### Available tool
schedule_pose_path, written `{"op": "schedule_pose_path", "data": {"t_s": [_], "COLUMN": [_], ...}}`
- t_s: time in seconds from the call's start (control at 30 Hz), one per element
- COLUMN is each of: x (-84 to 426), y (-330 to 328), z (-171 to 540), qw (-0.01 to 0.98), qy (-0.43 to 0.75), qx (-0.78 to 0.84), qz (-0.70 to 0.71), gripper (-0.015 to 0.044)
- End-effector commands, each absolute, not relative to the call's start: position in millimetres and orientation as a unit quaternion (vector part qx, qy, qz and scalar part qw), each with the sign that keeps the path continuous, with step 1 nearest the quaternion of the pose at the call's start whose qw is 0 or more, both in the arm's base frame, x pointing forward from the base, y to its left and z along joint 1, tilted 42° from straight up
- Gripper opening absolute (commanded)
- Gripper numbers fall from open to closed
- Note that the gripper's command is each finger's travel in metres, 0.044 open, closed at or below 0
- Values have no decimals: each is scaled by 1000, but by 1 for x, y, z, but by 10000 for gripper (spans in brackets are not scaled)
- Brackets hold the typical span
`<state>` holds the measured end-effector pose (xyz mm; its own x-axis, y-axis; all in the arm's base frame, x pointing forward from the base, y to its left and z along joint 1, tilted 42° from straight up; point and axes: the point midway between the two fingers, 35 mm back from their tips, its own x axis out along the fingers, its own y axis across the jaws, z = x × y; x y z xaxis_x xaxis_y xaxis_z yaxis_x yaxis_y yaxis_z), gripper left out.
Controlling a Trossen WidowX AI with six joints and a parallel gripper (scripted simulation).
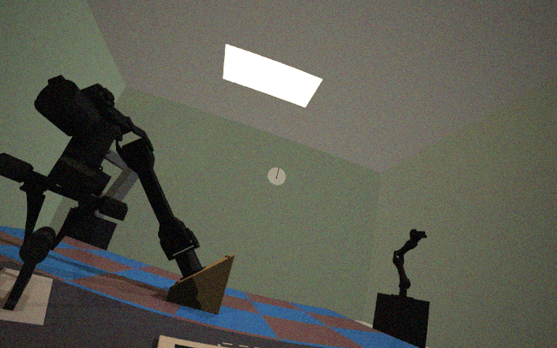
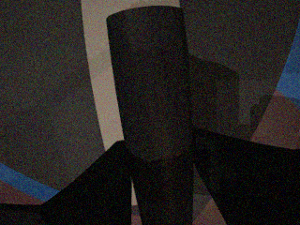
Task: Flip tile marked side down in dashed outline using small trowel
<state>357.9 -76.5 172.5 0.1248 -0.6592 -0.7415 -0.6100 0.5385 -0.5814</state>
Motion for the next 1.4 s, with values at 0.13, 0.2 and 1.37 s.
{"op": "schedule_pose_path", "data": {"t_s": [0.13,0.2,1.37], "x": [356,356,356], "y": [-78,-78,-78], "z": [171,171,171], "qw": [505,489,301], "qy": [661,659,605], "qx": [-551,-566,-684], "qz": [65,84,274], "gripper": [130,130,209]}}
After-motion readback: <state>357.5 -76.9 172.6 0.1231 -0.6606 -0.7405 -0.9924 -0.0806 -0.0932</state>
